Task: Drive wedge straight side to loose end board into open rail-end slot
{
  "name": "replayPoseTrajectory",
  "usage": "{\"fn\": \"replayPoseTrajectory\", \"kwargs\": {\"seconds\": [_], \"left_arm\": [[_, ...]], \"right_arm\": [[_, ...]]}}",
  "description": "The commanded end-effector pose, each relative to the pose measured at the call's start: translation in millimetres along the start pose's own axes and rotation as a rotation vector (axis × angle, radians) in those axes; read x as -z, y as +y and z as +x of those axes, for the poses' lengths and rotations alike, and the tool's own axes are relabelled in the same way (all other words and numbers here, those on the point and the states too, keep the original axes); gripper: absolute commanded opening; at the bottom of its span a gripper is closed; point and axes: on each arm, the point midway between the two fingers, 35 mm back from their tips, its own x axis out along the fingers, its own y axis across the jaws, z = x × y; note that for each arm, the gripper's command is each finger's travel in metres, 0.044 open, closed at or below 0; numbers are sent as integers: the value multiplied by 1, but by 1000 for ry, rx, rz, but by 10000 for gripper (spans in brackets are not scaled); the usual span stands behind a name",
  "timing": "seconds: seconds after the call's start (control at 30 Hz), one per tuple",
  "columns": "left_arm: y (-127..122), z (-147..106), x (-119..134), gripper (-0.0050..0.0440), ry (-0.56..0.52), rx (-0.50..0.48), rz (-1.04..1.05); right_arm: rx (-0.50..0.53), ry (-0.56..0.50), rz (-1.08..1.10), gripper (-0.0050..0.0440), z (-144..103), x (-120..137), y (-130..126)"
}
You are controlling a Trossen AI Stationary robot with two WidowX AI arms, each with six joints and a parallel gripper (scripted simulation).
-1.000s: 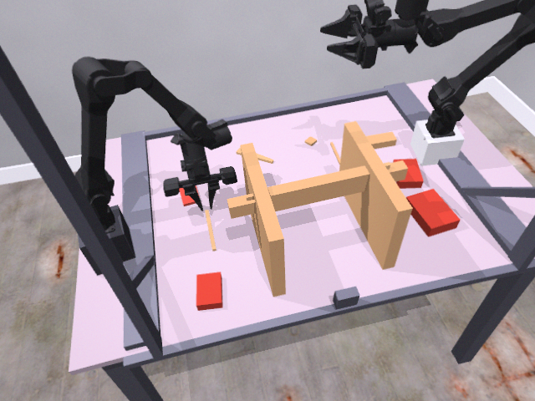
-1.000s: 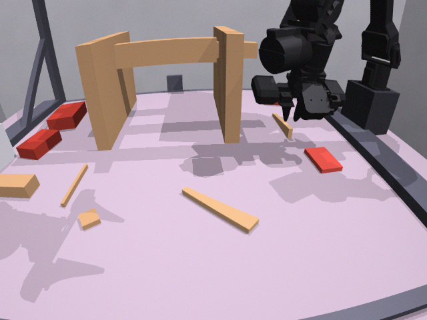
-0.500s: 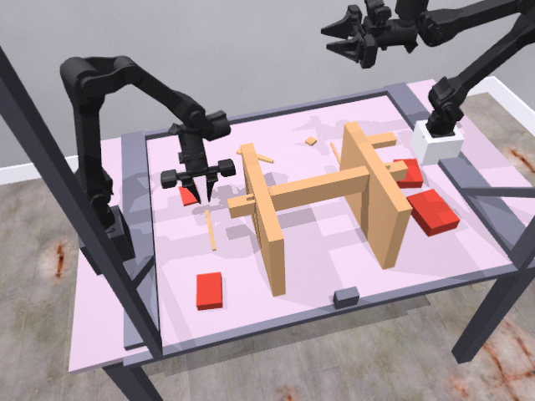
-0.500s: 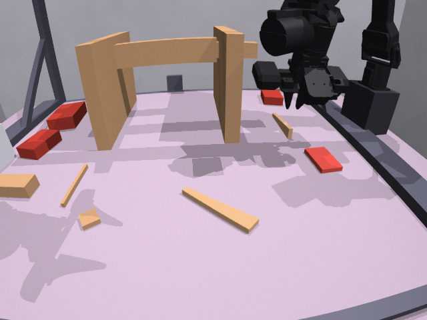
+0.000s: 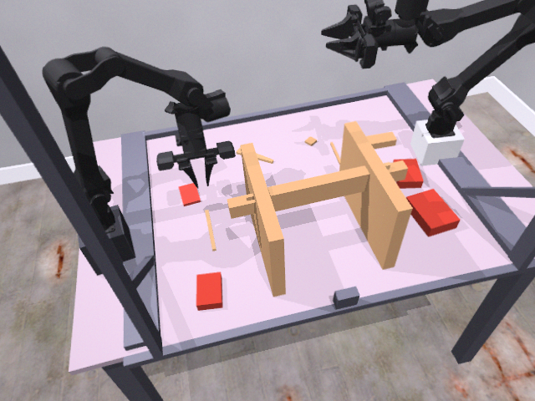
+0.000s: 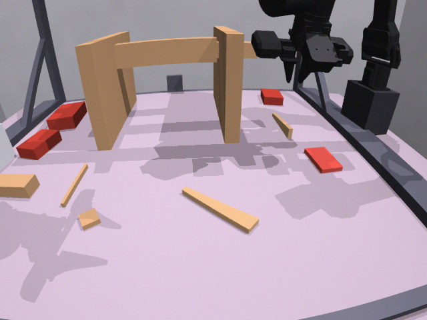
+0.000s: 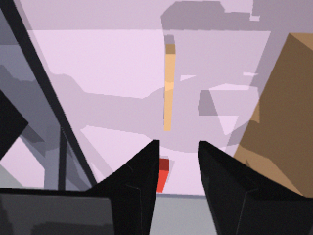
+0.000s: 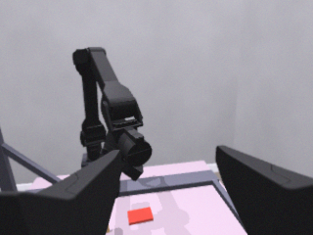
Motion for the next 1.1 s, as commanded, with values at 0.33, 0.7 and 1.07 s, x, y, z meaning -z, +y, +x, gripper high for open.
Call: {"fn": "replayPoseTrajectory", "kwargs": {"seconds": [0.33, 0.7, 1.07], "left_arm": [[8, -62, 30, 274, -19, 21, 41], [-30, -71, 22, 274, -280, 280, 441], [-31, -76, 26, 274, -270, 292, 429]], "right_arm": [[0, -26, 0, 274, -2, -10, 0], [0, -40, 0, 274, -2, -17, 0], [0, -43, 0, 274, -3, -18, 0]]}}
